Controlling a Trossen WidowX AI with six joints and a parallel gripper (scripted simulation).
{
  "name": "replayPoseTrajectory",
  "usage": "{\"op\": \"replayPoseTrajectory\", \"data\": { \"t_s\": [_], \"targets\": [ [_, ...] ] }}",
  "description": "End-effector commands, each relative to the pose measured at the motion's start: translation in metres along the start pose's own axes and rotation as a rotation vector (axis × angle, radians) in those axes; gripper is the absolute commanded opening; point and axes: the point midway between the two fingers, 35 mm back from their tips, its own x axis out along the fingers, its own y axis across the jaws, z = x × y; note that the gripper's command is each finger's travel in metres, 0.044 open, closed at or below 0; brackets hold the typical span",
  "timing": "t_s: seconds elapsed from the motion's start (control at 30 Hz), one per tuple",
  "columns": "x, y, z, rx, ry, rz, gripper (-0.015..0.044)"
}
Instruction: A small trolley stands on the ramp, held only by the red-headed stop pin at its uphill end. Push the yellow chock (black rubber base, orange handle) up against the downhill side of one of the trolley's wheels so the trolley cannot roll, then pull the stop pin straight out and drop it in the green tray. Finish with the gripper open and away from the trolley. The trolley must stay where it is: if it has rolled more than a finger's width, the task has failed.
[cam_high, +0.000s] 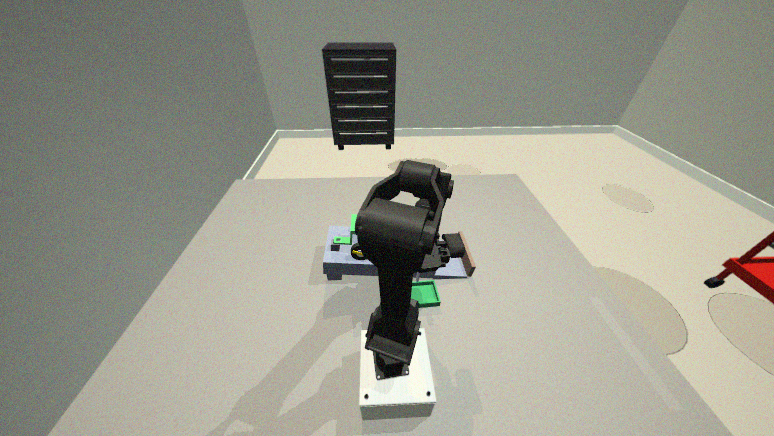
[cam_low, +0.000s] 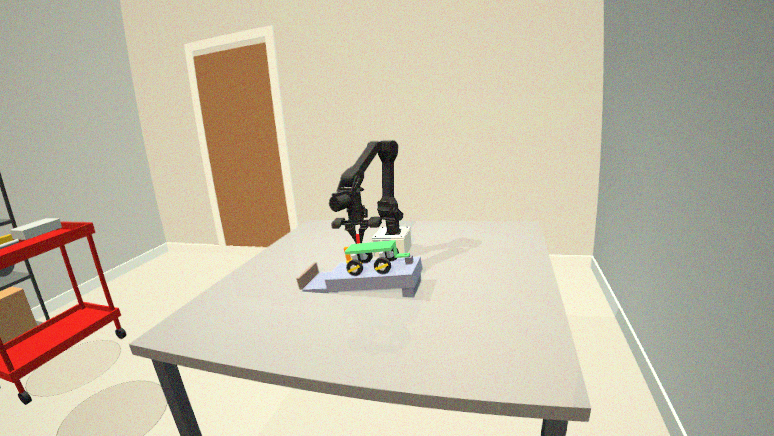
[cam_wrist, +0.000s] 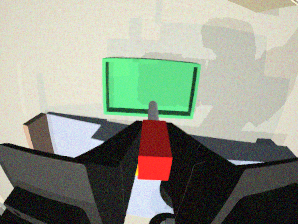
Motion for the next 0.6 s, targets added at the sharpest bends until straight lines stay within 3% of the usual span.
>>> {"op": "replayPoseTrajectory", "data": {
  "t_s": [0.0,0.17,0.57],
  "targets": [
    [0.008,-0.002,0.0,-0.002,-0.002,-0.058,0.0],
    [0.025,-0.007,0.001,-0.002,0.001,-0.145,0.0],
    [0.063,-0.027,0.001,-0.002,0.001,-0.155,0.0]
  ]
}}
